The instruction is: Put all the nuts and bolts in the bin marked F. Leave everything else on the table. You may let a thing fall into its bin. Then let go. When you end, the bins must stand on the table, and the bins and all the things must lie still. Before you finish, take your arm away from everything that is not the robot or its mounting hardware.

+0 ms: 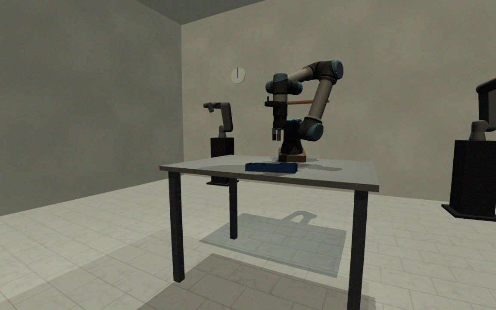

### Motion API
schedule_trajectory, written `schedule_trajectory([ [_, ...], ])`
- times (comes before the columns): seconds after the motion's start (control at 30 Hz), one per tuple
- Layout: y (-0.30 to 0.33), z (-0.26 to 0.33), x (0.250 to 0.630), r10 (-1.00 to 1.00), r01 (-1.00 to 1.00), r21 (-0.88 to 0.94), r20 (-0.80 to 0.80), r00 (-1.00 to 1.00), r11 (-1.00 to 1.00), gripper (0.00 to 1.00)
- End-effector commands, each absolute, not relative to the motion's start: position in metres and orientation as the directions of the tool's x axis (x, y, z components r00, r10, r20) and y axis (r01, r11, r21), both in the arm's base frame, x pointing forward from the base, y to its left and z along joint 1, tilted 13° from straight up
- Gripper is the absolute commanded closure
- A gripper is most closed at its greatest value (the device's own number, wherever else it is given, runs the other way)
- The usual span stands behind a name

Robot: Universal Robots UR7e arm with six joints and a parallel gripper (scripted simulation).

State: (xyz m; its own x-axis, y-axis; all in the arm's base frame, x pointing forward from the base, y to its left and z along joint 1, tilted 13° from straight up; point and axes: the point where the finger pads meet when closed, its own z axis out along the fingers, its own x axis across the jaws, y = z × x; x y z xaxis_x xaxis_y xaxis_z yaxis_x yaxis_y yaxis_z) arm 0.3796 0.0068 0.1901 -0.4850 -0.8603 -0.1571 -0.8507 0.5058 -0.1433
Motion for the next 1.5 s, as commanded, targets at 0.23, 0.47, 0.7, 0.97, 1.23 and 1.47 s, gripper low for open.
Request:
schedule_trajectory([
  [0.23, -0.048, 0.147, 0.347, -0.597, -0.596, -0.074, -0.204, -0.776, 0.8, 0.36],
  [0.47, -0.088, 0.113, 0.322, -0.362, -0.368, -0.017, -0.216, -0.907, 0.93, 0.36],
  [0.7, -0.117, 0.089, 0.304, -0.112, -0.123, 0.039, -0.212, -0.971, 0.992, 0.36],
  [0.97, -0.135, 0.079, 0.294, 0.045, 0.031, 0.071, -0.208, -0.977, 0.997, 0.36],
  [1.23, -0.132, 0.079, 0.296, 0.045, 0.031, 0.071, -0.208, -0.977, 0.997, 0.36],
  [1.47, -0.13, 0.08, 0.297, 0.045, 0.03, 0.071, -0.208, -0.977, 0.997, 0.36],
])
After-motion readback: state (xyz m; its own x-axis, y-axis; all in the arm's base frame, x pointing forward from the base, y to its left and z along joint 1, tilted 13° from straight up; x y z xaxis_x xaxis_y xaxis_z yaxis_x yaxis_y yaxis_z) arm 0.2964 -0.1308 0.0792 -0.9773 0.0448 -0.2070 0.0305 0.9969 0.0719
